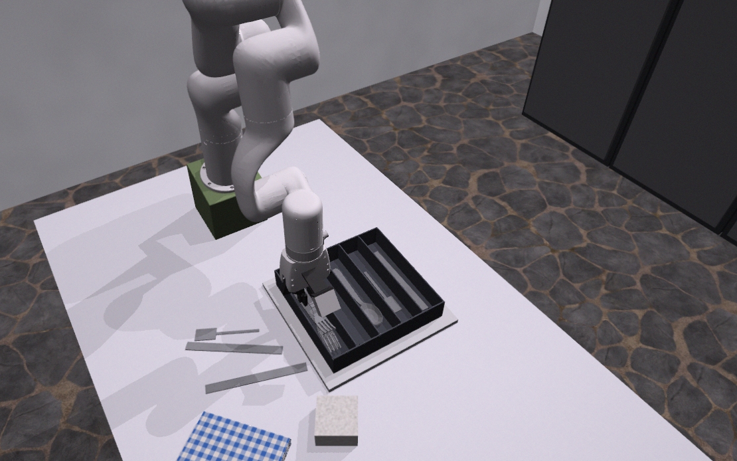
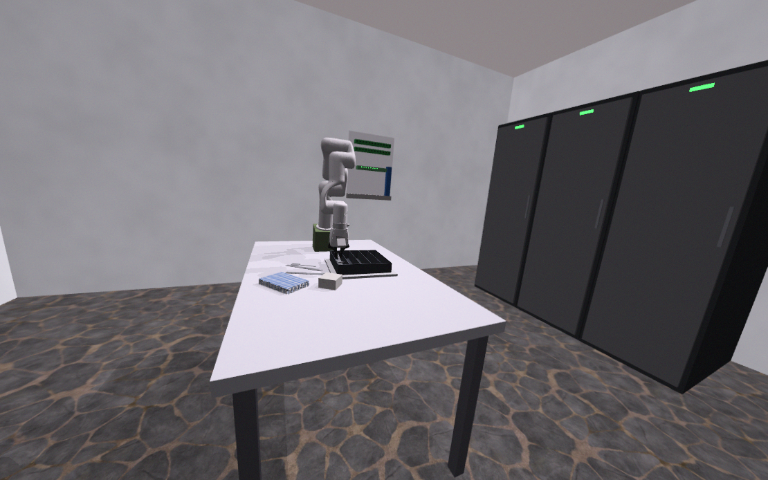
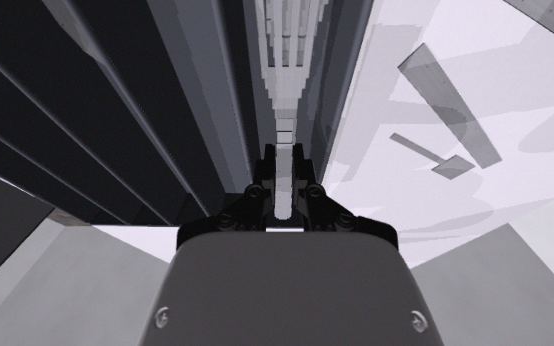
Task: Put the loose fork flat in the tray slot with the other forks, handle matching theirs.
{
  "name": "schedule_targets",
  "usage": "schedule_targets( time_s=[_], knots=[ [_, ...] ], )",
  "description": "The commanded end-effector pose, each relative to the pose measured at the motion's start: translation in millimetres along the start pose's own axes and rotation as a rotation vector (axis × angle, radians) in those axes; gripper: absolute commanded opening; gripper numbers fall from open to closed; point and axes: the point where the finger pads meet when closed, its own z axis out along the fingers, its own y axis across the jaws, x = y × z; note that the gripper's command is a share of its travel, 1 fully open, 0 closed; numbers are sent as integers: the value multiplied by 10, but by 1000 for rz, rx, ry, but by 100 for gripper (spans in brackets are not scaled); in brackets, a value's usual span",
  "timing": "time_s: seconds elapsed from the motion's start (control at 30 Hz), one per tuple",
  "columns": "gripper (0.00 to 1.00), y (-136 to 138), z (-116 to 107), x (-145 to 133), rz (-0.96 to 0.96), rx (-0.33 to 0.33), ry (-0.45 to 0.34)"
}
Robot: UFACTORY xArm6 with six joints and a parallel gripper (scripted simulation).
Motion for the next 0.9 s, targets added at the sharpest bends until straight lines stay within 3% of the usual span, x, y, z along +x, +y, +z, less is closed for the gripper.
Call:
schedule_targets(
  time_s=[0.0, 0.87],
  knots=[
    [5, -1, 45, 18, 0, 0, 3],
    [5, 0, 94, 21, 0, 0, 3]
  ],
)
